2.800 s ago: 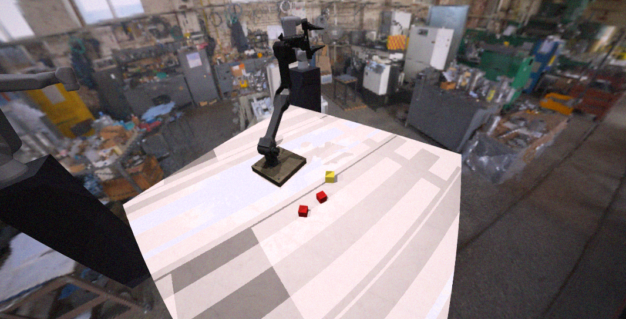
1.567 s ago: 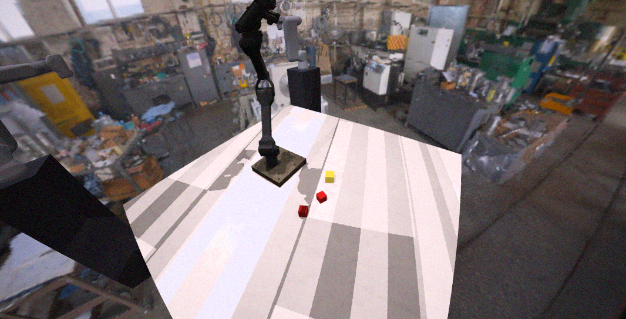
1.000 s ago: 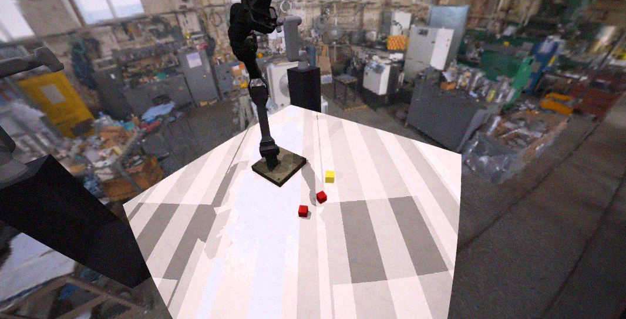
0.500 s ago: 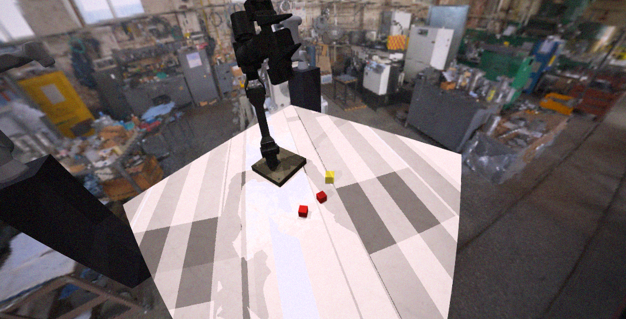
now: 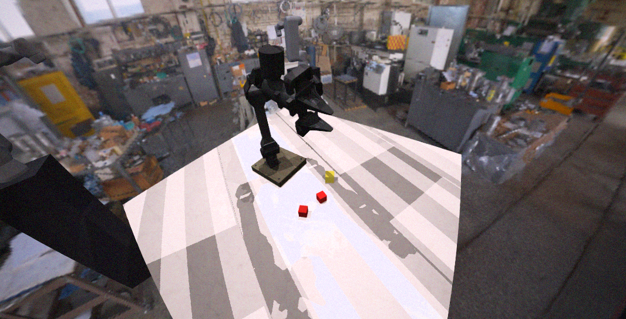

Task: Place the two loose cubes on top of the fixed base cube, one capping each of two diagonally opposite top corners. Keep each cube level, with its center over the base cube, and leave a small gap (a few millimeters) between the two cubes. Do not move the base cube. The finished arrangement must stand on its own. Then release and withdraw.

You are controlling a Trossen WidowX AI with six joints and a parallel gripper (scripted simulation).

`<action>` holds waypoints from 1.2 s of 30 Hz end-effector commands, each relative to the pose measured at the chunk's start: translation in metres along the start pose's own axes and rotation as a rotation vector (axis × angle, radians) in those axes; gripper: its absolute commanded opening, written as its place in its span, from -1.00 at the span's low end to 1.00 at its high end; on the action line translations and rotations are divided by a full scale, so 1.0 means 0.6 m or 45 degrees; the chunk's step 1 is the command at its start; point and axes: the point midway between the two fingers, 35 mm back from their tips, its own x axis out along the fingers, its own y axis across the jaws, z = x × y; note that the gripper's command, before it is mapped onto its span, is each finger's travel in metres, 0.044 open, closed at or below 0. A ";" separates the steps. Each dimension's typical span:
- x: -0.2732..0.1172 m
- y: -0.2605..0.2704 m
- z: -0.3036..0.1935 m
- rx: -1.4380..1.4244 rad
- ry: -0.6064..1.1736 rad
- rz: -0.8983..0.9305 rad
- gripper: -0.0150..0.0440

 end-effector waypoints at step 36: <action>-0.007 0.541 -0.015 0.023 0.549 1.603 0.41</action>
